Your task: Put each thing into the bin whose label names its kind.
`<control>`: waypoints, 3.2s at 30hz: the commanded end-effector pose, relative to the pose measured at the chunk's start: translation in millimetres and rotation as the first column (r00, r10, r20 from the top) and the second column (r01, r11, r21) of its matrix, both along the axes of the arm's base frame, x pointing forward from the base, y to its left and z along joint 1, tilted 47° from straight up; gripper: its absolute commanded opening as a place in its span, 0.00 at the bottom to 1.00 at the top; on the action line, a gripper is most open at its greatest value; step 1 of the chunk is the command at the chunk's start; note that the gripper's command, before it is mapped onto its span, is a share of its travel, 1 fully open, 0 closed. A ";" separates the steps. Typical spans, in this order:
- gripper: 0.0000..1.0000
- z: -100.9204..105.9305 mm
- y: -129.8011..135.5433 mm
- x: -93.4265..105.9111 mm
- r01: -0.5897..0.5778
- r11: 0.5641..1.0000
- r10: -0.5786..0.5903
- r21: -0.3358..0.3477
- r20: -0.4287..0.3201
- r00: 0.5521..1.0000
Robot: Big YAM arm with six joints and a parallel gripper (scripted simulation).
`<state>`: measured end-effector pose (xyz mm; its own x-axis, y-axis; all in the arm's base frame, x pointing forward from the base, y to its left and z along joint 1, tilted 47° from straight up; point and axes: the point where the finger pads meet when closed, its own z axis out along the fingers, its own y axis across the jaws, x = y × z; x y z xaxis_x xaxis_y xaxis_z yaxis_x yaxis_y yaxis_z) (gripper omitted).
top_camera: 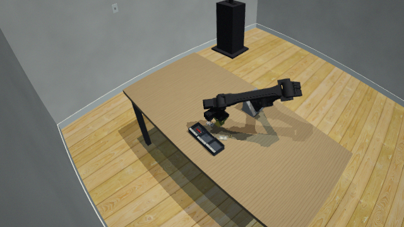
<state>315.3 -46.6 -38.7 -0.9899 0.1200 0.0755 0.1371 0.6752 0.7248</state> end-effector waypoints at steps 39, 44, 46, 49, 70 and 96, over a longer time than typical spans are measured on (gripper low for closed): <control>0.34 4.6 -18.7 19.1 0.002 1.000 -0.001 -0.015 0.032 0.999; 0.34 5.4 -12.9 14.4 0.002 1.000 -0.001 -0.015 0.030 1.000; 0.34 4.5 -19.9 19.1 0.004 1.000 -0.004 -0.015 0.032 0.999; 0.34 5.3 -13.0 14.5 0.002 1.000 -0.001 -0.015 0.030 1.000; 0.34 4.9 -19.8 20.0 0.005 1.000 -0.005 -0.015 0.030 1.000; 0.34 7.6 -4.6 131.0 -0.023 1.000 0.023 -0.003 0.022 0.999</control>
<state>439.5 -57.4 -30.9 -0.9948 0.0979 0.0270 0.0872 0.6864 0.7219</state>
